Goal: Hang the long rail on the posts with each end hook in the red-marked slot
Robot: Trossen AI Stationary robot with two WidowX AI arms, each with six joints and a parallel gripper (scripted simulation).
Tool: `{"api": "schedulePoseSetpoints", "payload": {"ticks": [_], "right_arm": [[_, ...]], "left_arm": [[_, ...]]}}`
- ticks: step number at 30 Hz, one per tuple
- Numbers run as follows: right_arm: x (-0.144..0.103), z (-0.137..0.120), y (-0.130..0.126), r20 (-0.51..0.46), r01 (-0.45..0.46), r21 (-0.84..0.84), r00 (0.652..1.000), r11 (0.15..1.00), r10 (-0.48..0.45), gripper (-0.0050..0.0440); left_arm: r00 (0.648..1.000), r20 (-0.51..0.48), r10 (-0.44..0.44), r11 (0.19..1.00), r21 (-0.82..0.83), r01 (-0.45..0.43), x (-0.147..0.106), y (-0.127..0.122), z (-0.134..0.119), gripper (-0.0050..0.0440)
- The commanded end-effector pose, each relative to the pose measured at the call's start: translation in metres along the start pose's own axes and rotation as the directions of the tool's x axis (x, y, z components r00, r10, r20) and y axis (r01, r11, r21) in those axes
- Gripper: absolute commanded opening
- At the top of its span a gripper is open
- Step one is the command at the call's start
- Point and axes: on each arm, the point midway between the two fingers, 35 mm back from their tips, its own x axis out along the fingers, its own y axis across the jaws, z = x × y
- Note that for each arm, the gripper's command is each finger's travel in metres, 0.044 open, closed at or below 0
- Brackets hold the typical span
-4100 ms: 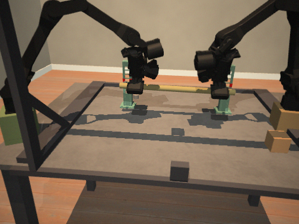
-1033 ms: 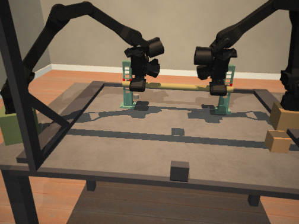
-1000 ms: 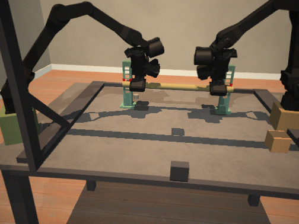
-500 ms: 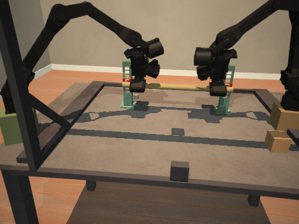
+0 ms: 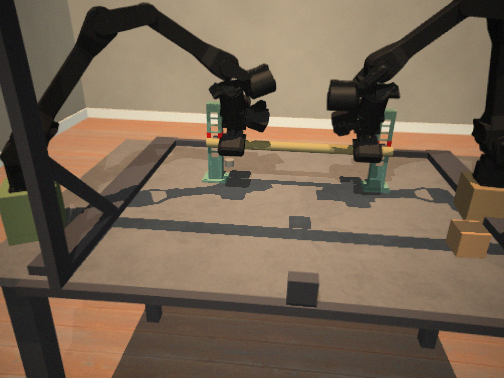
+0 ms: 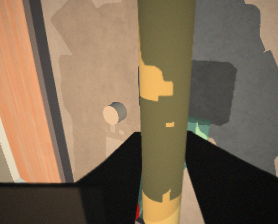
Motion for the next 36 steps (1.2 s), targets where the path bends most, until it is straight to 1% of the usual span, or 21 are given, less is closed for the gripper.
{"api": "schedulePoseSetpoints", "payload": {"ticks": [1, 7, 9, 11, 17, 18, 19, 20, 21, 24, 27, 28, 29, 36], "right_arm": [[-0.003, 0.004, -0.003, 0.019, 0.007, 0.012, 1.000, 1.000, -0.007, 0.0144], [-0.003, 0.004, -0.003, 0.019, 0.007, 0.012, 1.000, 1.000, -0.007, 0.0288], [-0.003, 0.004, -0.003, 0.019, 0.007, 0.012, 1.000, 1.000, -0.007, 0.0288], [-0.003, 0.004, -0.003, 0.019, 0.007, 0.012, 1.000, 1.000, -0.007, 0.0336], [-0.003, 0.004, -0.003, 0.019, 0.007, 0.012, 1.000, 1.000, -0.007, 0.0339], [-0.001, 0.003, -0.001, 0.008, 0.007, 0.008, 1.000, 1.000, -0.007, 0.0339], [-0.009, 0.007, -0.003, 0.028, 0.006, 0.018, 1.000, 1.000, -0.007, 0.0339], [-0.011, 0.007, -0.003, 0.028, 0.006, 0.018, 1.000, 1.000, -0.007, 0.0339], [-0.016, 0.007, -0.004, 0.035, 0.006, 0.023, 0.999, 1.000, -0.006, 0.0339], [-0.024, 0.007, -0.005, 0.038, 0.005, 0.025, 0.999, 1.000, -0.006, 0.0339], [-0.025, 0.007, -0.005, 0.038, 0.005, 0.025, 0.999, 1.000, -0.006, 0.0339], [-0.027, 0.007, -0.005, 0.038, 0.005, 0.025, 0.999, 1.000, -0.006, 0.0321], [-0.030, 0.007, -0.004, 0.038, 0.004, 0.025, 0.999, 1.000, -0.005, 0.0321], [-0.069, 0.006, -0.004, 0.038, -0.001, 0.024, 0.999, 1.000, 0.000, 0.0321]], "left_arm": [[1.000, 0.018, 0.017, 1.000, -0.015, -0.016, -0.007, 0.009, 0.001, 0.0144], [1.000, 0.018, 0.017, 1.000, -0.015, -0.016, -0.007, 0.009, 0.002, 0.0288], [1.000, 0.018, 0.017, 1.000, -0.015, -0.016, -0.007, 0.009, 0.002, 0.0288], [1.000, 0.018, 0.017, 1.000, -0.015, -0.016, -0.007, 0.009, 0.002, 0.0335], [1.000, 0.018, 0.017, 1.000, -0.015, -0.016, -0.007, 0.008, 0.003, 0.0335], [1.000, 0.003, 0.011, 1.000, -0.008, -0.011, -0.003, 0.003, 0.002, 0.0335], [1.000, 0.019, 0.021, 1.000, -0.018, -0.021, -0.012, 0.008, 0.004, 0.0335], [0.999, 0.036, 0.031, 0.999, -0.028, -0.030, -0.022, 0.014, 0.006, 0.0335], [0.999, 0.038, 0.032, 0.999, -0.030, -0.031, -0.025, 0.014, 0.007, 0.0335], [0.999, 0.038, 0.032, 0.999, -0.030, -0.030, -0.032, 0.014, 0.006, 0.0335], [0.999, 0.038, 0.032, 0.999, -0.030, -0.030, -0.033, 0.014, 0.006, 0.0335], [0.999, 0.038, 0.031, 0.999, -0.030, -0.030, -0.035, 0.014, 0.006, 0.0318], [0.999, 0.038, 0.031, 0.999, -0.030, -0.030, -0.038, 0.014, 0.006, 0.0318], [0.999, 0.039, 0.029, 0.999, -0.030, -0.028, -0.077, 0.013, 0.005, 0.0318]]}}
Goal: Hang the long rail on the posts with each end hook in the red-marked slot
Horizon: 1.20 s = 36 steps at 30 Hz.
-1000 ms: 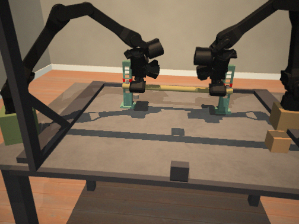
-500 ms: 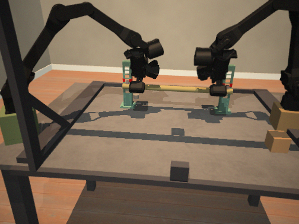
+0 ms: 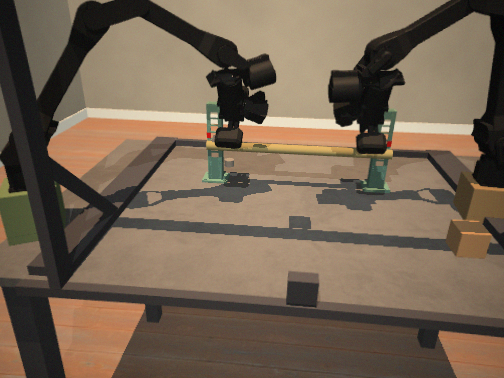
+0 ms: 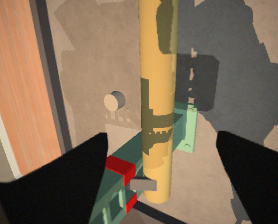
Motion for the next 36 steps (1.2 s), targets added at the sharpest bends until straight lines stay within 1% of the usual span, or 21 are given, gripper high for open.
{"api": "schedulePoseSetpoints", "payload": {"ticks": [1, 3, 5, 7, 8, 11, 15, 18, 22, 24, 26, 28, 29, 31, 32, 33, 34, 36], "right_arm": [[-0.035, 0.006, -0.006, 0.048, -0.009, 0.029, 0.999, 1.000, 0.007, 0.0321], [-0.033, 0.004, -0.005, 0.044, -0.007, 0.021, 0.999, 1.000, 0.006, 0.0321], [-0.035, 0.004, -0.006, 0.060, -0.013, 0.026, 0.998, 1.000, 0.011, 0.0321], [-0.035, 0.004, -0.006, 0.060, -0.013, 0.026, 0.998, 1.000, 0.011, 0.0321], [-0.038, 0.004, -0.007, 0.075, -0.016, 0.031, 0.997, 0.999, 0.013, 0.0321], [-0.045, 0.001, -0.011, 0.137, -0.034, 0.043, 0.990, 0.999, 0.028, 0.0321], [-0.061, 0.001, -0.020, 0.253, -0.067, 0.076, 0.966, 0.995, 0.046, 0.0321], [-0.073, 0.001, -0.027, 0.343, -0.095, 0.100, 0.938, 0.990, 0.056, 0.0321], [-0.092, 0.002, -0.037, 0.477, -0.143, 0.128, 0.876, 0.981, 0.066, 0.0321], [-0.092, 0.002, -0.037, 0.477, -0.143, 0.128, 0.876, 0.981, 0.066, 0.0321], [-0.102, 0.002, -0.042, 0.547, -0.171, 0.140, 0.834, 0.975, 0.068, 0.0321], [-0.114, 0.003, -0.047, 0.623, -0.204, 0.151, 0.780, 0.967, 0.067, 0.0321], [-0.119, 0.003, -0.050, 0.657, -0.220, 0.155, 0.751, 0.963, 0.066, 0.0321], [-0.129, 0.004, -0.055, 0.718, -0.250, 0.160, 0.693, 0.955, 0.061, 0.0321], [-0.134, 0.004, -0.058, 0.744, -0.263, 0.162, 0.666, 0.951, 0.057, 0.0321], [-0.139, 0.005, -0.060, 0.769, -0.277, 0.163, 0.637, 0.947, 0.054, 0.0321], [-0.148, 0.006, -0.064, 0.802, -0.296, 0.164, 0.596, 0.941, 0.048, 0.0321], [-0.155, 0.005, -0.068, 0.841, -0.322, 0.160, 0.539, 0.933, 0.042, 0.0321]], "left_arm": [[0.998, 0.056, 0.036, 0.999, -0.033, -0.034, -0.045, 0.016, 0.008, 0.0318], [0.998, 0.053, 0.026, 0.999, -0.039, -0.024, -0.042, 0.014, 0.005, 0.0366], [0.997, 0.072, 0.016, 0.998, -0.069, -0.011, -0.044, 0.017, 0.006, 0.0414], [0.997, 0.072, 0.016, 0.998, -0.069, -0.011, -0.044, 0.017, 0.006, 0.0414], [0.996, 0.091, 0.010, 0.995, -0.098, -0.001, -0.046, 0.019, 0.006, 0.0438], [0.986, 0.165, -0.020, 0.976, -0.210, 0.055, -0.054, 0.026, 0.007, 0.0440], [0.957, 0.288, -0.041, 0.917, -0.369, 0.150, -0.070, 0.050, 0.001, 0.0440], [0.932, 0.358, -0.046, 0.862, -0.458, 0.218, -0.080, 0.068, -0.009, 0.0440], [0.906, 0.419, -0.060, 0.766, -0.563, 0.311, -0.087, 0.086, -0.030, 0.0440], [0.906, 0.419, -0.060, 0.766, -0.563, 0.311, -0.087, 0.086, -0.030, 0.0440], [0.894, 0.443, -0.065, 0.716, -0.603, 0.351, -0.089, 0.093, -0.040, 0.0440], [0.897, 0.432, -0.091, 0.669, -0.641, 0.376, -0.085, 0.093, -0.053, 0.0440], [0.906, 0.404, -0.123, 0.652, -0.655, 0.381, -0.073, 0.087, -0.058, 0.0440], [0.915, 0.367, -0.166, 0.635, -0.671, 0.384, -0.064, 0.078, -0.065, 0.0440], [0.918, 0.349, -0.185, 0.632, -0.673, 0.384, -0.060, 0.072, -0.068, 0.0440], [0.921, 0.323, -0.217, 0.633, -0.671, 0.385, -0.050, 0.063, -0.068, 0.0440], [0.923, 0.301, -0.241, 0.634, -0.671, 0.384, -0.046, 0.057, -0.070, 0.0440], [0.925, 0.271, -0.266, 0.636, -0.671, 0.380, -0.040, 0.049, -0.073, 0.0440]]}}
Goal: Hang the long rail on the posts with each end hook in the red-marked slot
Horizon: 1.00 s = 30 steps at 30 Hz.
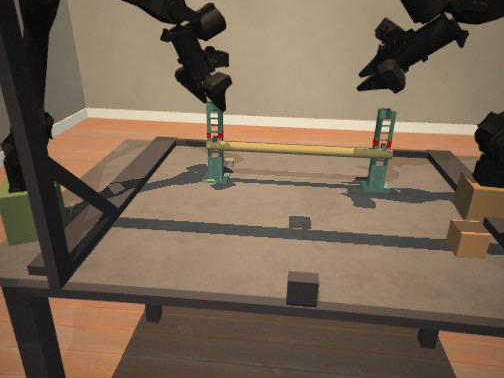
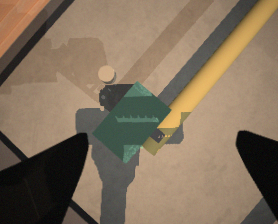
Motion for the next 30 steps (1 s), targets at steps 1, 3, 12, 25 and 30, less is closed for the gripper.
{"api": "schedulePoseSetpoints", "payload": {"ticks": [1, 3, 12, 25, 30], "right_arm": [[-0.017, 0.021, -0.006, 0.195, -0.050, 0.050, 0.980, 0.997, 0.040, 0.0321], [-0.019, 0.027, -0.007, 0.244, -0.065, 0.063, 0.969, 0.996, 0.048, 0.0321], [-0.033, 0.051, -0.011, 0.434, -0.130, 0.114, 0.898, 0.985, 0.068, 0.0321], [-0.043, 0.078, -0.014, 0.636, -0.217, 0.145, 0.768, 0.965, 0.077, 0.0321], [-0.043, 0.080, -0.014, 0.674, -0.235, 0.149, 0.735, 0.960, 0.076, 0.0321]], "left_arm": [[0.997, -0.079, -0.016, 1.000, -0.015, 0.015, 0.012, -0.004, -0.019, 0.0440], [0.996, -0.084, -0.016, 1.000, -0.014, 0.015, 0.012, -0.004, -0.020, 0.0440], [0.998, -0.062, -0.016, 1.000, -0.012, 0.016, 0.005, -0.004, -0.015, 0.0440], [0.998, -0.058, -0.016, 1.000, -0.011, 0.015, 0.005, -0.003, -0.014, 0.0440], [0.998, -0.058, -0.016, 1.000, -0.011, 0.015, 0.005, -0.003, -0.014, 0.0440]]}}
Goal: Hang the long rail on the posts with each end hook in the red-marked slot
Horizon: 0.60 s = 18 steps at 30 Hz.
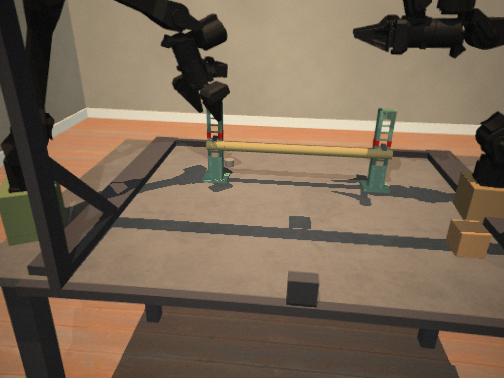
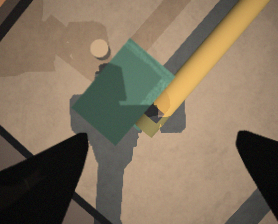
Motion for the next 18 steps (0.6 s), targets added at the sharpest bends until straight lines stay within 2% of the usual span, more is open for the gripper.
{"api": "schedulePoseSetpoints", "payload": {"ticks": [1, 14, 18], "right_arm": [[0.001, 0.004, 0.000, 0.052, -0.012, 0.016, 0.999, 1.000, 0.011, 0.0321], [0.001, 0.007, 0.000, 0.072, -0.014, 0.016, 0.997, 1.000, 0.013, 0.0321], [0.001, 0.007, 0.000, 0.072, -0.014, 0.016, 0.997, 1.000, 0.013, 0.0321]], "left_arm": [[1.000, 0.030, -0.008, 1.000, -0.001, 0.008, -0.010, -0.001, 0.006, 0.0440], [0.999, 0.037, -0.009, 1.000, -0.010, 0.010, -0.012, 0.000, 0.006, 0.0440], [0.995, 0.095, 0.035, 0.997, -0.075, -0.028, -0.024, 0.020, 0.010, 0.0440]]}}
